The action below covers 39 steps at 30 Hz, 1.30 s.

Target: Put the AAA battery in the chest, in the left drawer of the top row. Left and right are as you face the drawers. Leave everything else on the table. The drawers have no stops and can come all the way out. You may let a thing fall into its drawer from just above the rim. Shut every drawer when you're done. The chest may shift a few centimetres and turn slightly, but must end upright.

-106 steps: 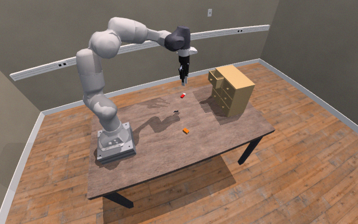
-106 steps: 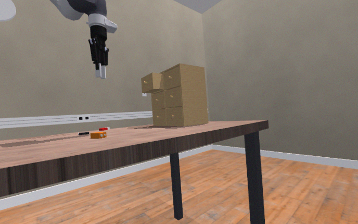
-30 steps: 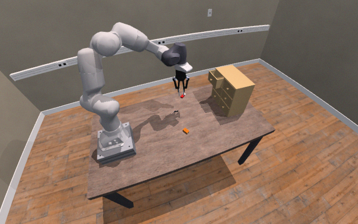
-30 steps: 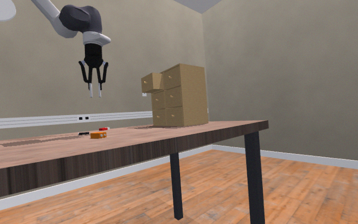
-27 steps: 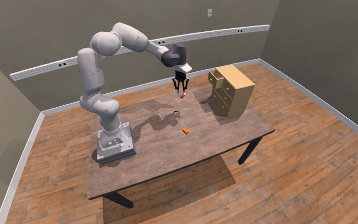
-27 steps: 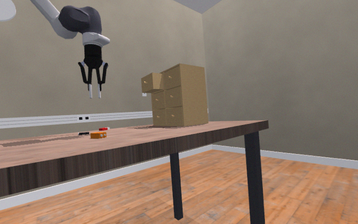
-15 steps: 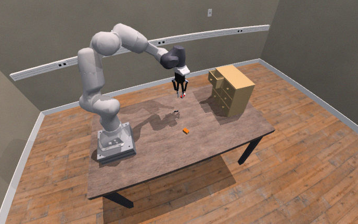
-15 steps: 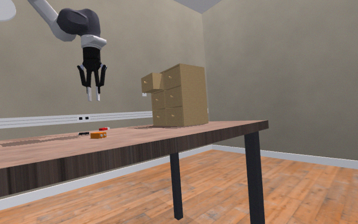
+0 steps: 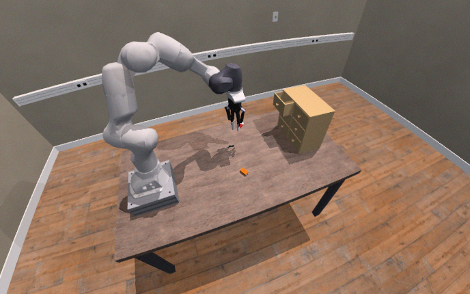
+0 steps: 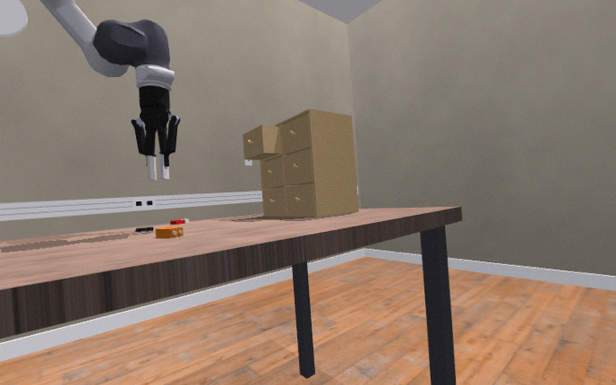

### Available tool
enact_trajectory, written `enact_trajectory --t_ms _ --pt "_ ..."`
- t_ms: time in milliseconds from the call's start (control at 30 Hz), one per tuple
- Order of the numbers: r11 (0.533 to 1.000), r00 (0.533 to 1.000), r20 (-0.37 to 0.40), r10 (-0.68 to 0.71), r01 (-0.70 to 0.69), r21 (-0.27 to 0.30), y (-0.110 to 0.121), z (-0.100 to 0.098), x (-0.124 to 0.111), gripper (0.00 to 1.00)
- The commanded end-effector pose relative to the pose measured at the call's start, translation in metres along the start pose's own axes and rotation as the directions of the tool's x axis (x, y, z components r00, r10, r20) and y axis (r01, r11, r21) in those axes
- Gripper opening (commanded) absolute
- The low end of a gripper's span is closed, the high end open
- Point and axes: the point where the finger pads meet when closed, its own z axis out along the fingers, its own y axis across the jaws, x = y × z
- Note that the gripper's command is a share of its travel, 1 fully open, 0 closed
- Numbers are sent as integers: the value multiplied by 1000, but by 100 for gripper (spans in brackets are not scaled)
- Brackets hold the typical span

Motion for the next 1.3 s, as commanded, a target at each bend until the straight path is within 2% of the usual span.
enact_trajectory --t_ms 0,467,900,1267 --pt "990 990 4 139 -139 10 1 5 1 28" --pt "951 951 6 309 -309 9 5 19 8 28" --pt "895 895 7 447 -447 7 10 31 15 28" --pt "826 826 8 563 -563 6 14 41 21 28"
